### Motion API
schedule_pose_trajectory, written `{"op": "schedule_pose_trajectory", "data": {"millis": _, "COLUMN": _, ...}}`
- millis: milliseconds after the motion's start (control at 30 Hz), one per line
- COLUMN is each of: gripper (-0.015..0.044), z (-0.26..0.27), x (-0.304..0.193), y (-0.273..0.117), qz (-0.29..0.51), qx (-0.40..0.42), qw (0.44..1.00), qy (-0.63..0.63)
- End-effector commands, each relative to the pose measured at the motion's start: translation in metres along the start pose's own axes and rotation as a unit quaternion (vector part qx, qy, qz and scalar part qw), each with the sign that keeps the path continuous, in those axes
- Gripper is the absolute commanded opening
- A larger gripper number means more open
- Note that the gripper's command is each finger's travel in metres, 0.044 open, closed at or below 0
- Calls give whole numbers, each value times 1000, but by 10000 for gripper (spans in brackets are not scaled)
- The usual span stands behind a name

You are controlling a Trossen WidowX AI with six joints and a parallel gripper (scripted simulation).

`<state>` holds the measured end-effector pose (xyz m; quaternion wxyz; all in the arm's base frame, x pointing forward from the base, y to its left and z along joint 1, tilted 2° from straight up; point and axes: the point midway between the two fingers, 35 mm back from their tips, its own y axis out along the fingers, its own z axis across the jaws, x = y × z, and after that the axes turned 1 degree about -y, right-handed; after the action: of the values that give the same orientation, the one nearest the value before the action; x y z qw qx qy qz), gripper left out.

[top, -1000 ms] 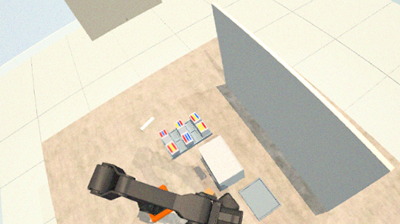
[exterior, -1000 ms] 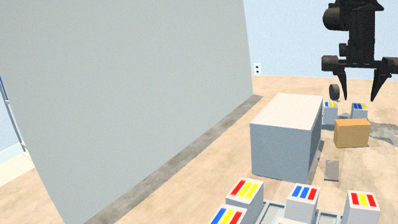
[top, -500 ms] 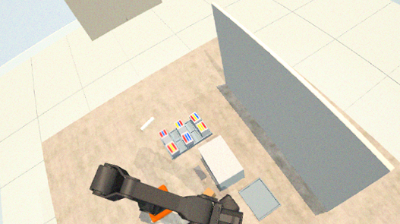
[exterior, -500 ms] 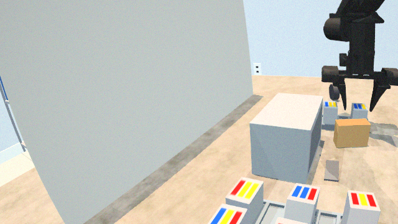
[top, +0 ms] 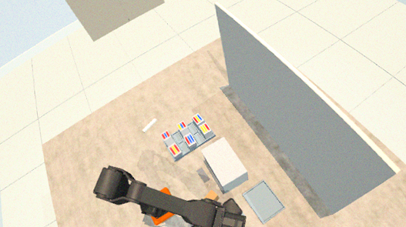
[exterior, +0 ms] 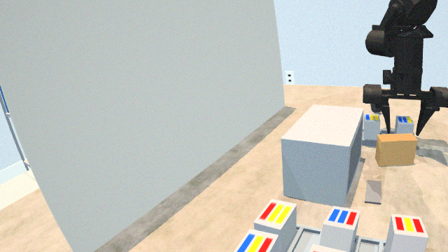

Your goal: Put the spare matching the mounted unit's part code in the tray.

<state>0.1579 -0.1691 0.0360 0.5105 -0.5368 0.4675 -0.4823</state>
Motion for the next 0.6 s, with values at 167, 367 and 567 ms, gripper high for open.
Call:
{"op": "schedule_pose_trajectory", "data": {"millis": 167, "gripper": 221, "z": 0, "x": 0, "y": 1, "qz": 1, "qx": -1, "qw": 1000, "qy": 0}}
{"op": "schedule_pose_trajectory", "data": {"millis": 367, "gripper": 142, "z": 0, "x": 0, "y": 1, "qz": 1, "qx": -1, "qw": 1000, "qy": 0}}
{"op": "schedule_pose_trajectory", "data": {"millis": 567, "gripper": 63, "z": 0, "x": 0, "y": 1, "qz": 1, "qx": -1, "qw": 1000, "qy": 0}}
